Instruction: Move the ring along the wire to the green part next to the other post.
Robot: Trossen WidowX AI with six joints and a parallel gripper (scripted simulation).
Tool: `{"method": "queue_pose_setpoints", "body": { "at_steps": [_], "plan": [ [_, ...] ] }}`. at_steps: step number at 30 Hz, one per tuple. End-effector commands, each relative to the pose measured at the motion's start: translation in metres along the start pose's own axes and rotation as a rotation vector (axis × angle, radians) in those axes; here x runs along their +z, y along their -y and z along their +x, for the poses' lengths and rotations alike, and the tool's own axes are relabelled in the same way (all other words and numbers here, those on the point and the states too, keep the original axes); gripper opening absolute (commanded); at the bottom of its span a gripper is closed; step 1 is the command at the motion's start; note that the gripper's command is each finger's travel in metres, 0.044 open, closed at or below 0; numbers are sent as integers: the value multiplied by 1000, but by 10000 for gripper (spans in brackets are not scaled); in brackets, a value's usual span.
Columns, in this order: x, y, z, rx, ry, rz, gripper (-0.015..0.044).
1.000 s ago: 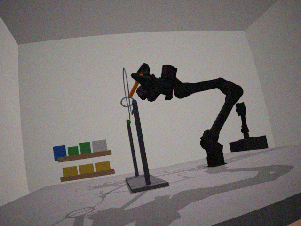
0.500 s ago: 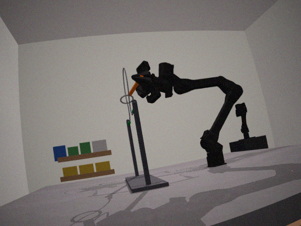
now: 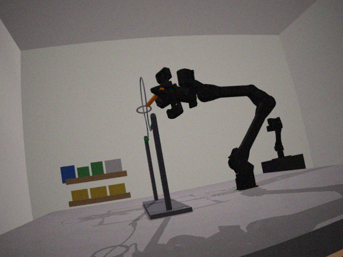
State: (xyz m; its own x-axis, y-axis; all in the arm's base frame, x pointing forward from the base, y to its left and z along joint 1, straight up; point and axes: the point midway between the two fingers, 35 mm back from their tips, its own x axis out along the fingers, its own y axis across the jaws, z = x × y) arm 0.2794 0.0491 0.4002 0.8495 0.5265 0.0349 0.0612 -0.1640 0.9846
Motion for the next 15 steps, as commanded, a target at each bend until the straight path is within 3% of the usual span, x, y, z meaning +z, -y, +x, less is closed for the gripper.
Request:
{"method": "queue_pose_setpoints", "body": {
  "at_steps": [1,15],
  "plan": [
    [1,3,2,-40,1,-47,-150],
    [2,10,2,-147,18,-191,-150]
  ]
}}
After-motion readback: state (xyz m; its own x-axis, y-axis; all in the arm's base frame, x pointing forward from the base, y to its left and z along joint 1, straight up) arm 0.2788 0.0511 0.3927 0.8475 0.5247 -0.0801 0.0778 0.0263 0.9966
